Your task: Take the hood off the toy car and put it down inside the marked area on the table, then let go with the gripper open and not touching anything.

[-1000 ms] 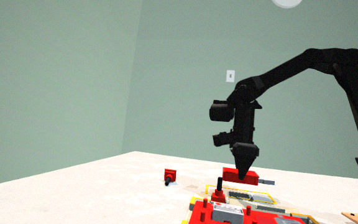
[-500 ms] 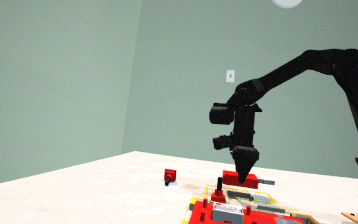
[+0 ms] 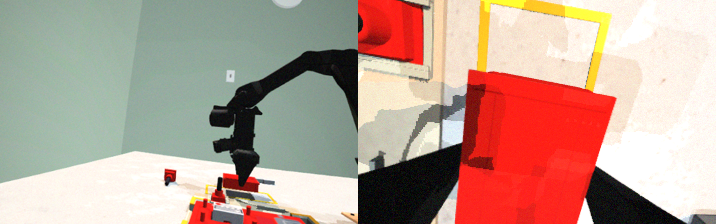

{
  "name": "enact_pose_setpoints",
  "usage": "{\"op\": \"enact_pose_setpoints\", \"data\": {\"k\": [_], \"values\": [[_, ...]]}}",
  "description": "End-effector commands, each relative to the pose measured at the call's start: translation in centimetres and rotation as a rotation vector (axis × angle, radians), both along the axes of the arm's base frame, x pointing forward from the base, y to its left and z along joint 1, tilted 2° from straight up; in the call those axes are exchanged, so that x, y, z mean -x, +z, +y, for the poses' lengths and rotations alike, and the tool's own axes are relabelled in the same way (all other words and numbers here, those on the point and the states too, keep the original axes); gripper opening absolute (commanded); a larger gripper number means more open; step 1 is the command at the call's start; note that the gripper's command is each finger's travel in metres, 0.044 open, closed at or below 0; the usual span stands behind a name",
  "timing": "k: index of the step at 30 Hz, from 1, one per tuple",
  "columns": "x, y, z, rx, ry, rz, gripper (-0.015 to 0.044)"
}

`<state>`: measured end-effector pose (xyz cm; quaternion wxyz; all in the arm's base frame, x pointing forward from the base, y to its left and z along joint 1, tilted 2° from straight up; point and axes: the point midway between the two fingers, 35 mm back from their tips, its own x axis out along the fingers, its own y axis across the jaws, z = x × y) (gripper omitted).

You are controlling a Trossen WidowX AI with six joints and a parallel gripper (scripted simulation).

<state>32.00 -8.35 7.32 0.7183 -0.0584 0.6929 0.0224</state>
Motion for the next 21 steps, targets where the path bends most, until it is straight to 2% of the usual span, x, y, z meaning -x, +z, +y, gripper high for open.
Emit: {"op": "enact_pose_setpoints", "data": {"k": [1,21], "values": [[-0.03,-0.16,0.02,-0.002,0.005,-0.002,0.0],[-0.07,-1.11,-0.02,-0.002,0.005,-0.002,0.0]]}}
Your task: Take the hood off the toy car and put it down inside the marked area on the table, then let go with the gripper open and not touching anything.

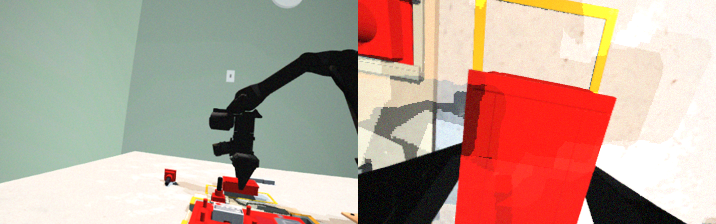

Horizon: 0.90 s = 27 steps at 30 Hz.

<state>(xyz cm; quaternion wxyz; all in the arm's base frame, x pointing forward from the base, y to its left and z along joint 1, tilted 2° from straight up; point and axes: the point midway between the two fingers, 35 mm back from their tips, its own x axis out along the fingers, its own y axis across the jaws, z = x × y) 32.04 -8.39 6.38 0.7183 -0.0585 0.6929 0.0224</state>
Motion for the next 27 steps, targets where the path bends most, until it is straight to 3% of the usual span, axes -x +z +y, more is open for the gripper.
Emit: {"op": "enact_pose_setpoints", "data": {"k": [1,19,27], "values": [[-0.04,-0.23,0.02,-0.002,0.005,-0.001,0.0],[-0.05,-1.11,-0.02,-0.002,0.005,-0.001,0.0],[-0.02,-0.94,-0.03,0.0,0.0,0.0,0.021]]}}
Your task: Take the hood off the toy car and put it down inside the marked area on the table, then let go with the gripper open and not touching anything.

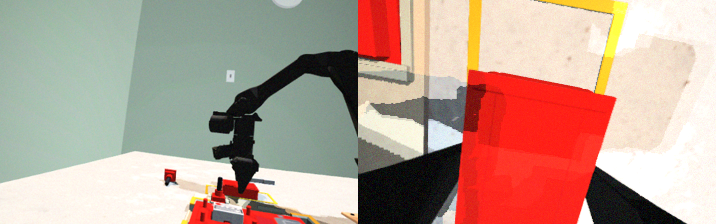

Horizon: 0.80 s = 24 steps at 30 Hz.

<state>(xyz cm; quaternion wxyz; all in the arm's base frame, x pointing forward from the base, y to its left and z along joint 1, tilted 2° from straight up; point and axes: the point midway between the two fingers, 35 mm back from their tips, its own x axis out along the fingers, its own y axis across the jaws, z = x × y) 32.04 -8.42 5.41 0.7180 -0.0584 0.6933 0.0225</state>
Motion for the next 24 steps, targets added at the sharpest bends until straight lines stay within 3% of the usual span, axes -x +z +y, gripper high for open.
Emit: {"op": "enact_pose_setpoints", "data": {"k": [1,9,19,24], "values": [[0.0,0.0,0.0,0.0,0.0,-0.001,0.0236],[0.0,0.2,0.0,0.0,0.0,-0.001,0.044],[0.2,7.1,0.3,-0.007,0.0,-0.001,0.044],[0.3,7.3,0.3,-0.008,0.0,-0.001,0.044]]}}
